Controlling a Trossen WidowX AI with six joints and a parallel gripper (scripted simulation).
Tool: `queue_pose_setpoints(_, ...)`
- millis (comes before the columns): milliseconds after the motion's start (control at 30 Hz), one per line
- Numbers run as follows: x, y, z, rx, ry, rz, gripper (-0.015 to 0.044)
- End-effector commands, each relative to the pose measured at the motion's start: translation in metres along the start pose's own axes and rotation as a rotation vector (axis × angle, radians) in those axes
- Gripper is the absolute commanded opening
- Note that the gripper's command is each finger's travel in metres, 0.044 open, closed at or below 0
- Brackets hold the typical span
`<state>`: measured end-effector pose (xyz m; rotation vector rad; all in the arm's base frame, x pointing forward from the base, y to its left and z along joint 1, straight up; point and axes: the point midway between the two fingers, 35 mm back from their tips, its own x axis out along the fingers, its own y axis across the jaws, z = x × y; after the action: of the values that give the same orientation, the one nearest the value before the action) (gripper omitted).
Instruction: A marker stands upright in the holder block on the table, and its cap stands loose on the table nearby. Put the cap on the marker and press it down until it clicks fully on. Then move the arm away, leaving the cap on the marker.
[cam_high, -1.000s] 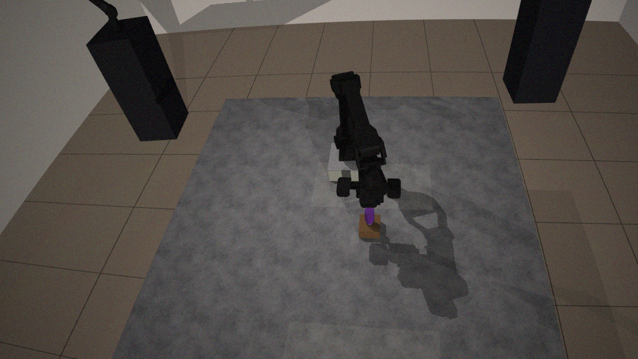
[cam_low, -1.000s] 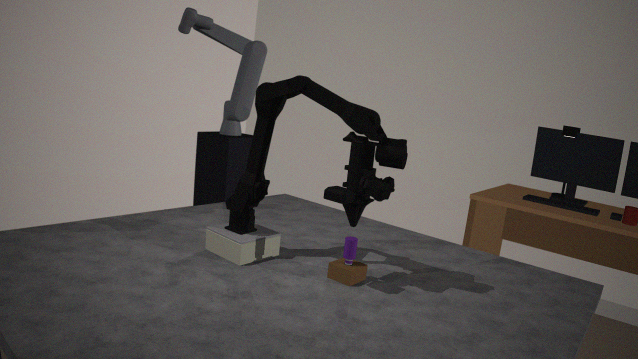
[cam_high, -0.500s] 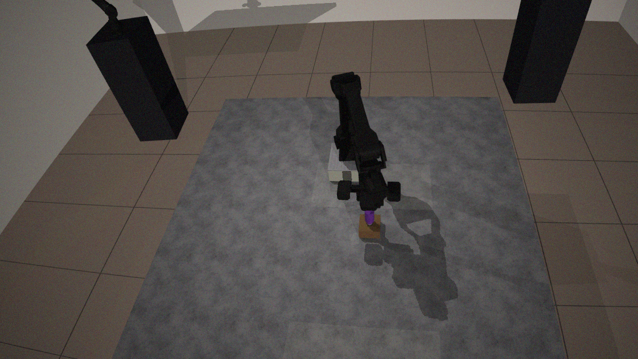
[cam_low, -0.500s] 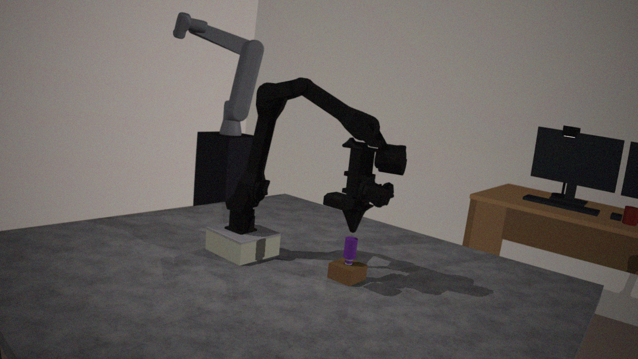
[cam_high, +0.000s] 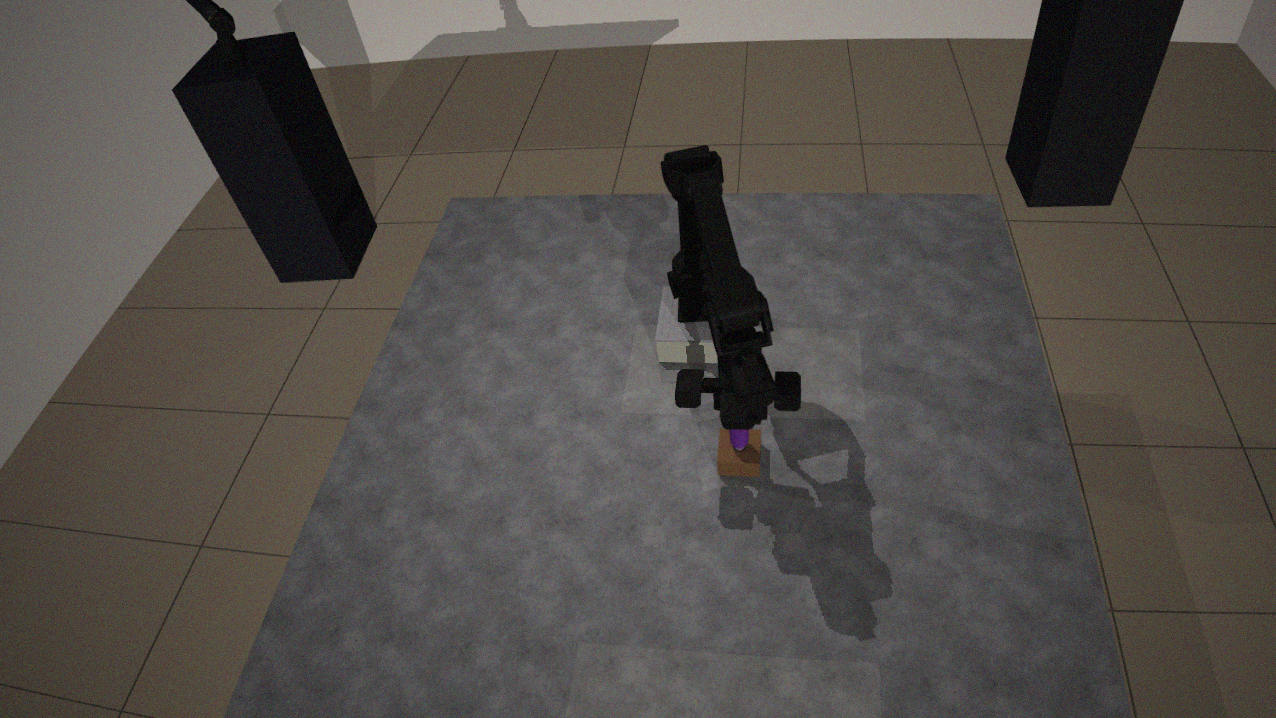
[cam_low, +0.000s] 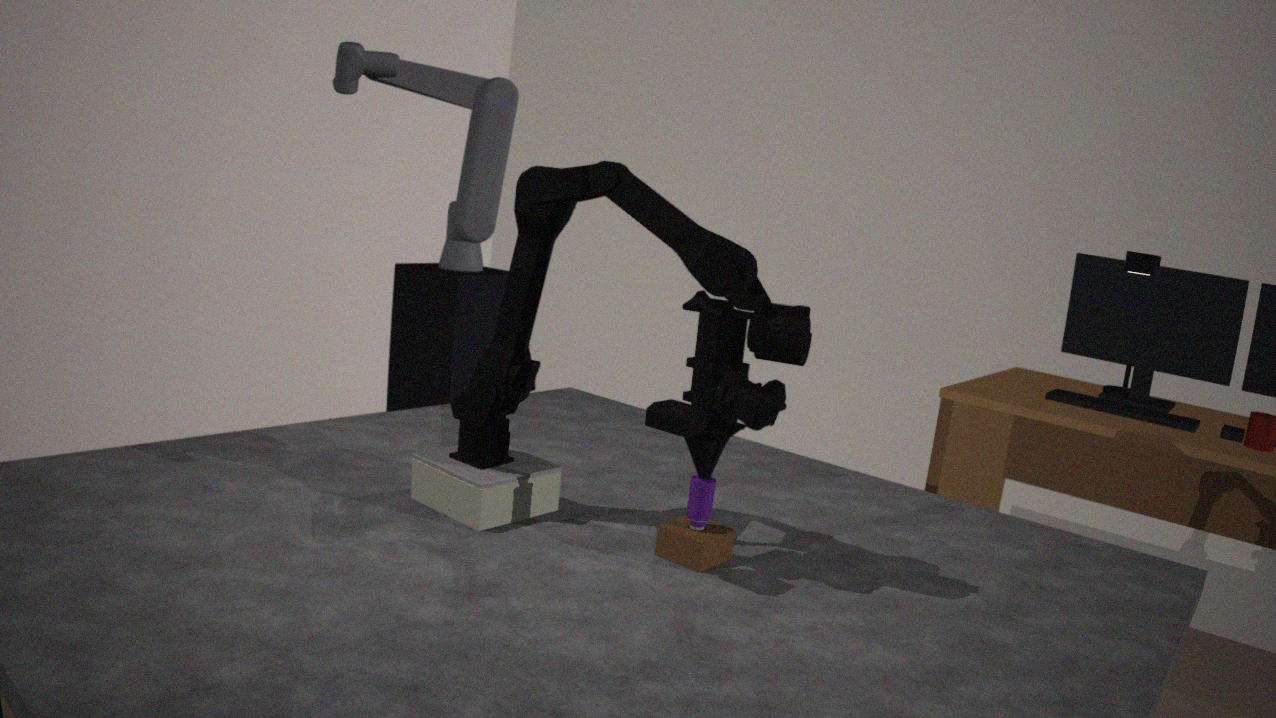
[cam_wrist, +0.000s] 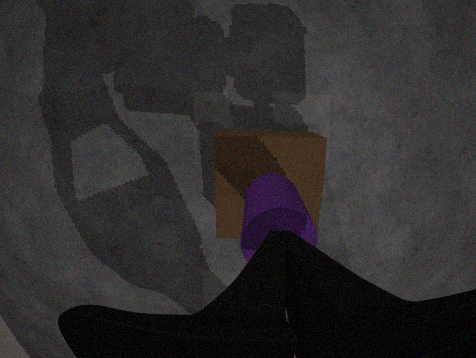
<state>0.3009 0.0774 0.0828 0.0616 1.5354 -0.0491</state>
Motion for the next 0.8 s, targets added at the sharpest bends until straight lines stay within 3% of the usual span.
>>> queue_pose_setpoints(0, 0.007, 0.0, 0.0, -0.004, 0.004, -0.002, 0.0)
queue_pose_setpoints(267, 0.0, 0.0, 0.001, 0.0, -0.003, 0.001, 0.0)
queue_pose_setpoints(500, -0.079, 0.001, 0.002, 0.0, -0.001, 0.001, 0.0)
queue_pose_setpoints(667, -0.087, 0.0, 0.001, 0.0, -0.001, 0.001, 0.0)
queue_pose_setpoints(767, -0.087, 0.0, 0.001, 0.0, -0.001, 0.001, 0.0079)
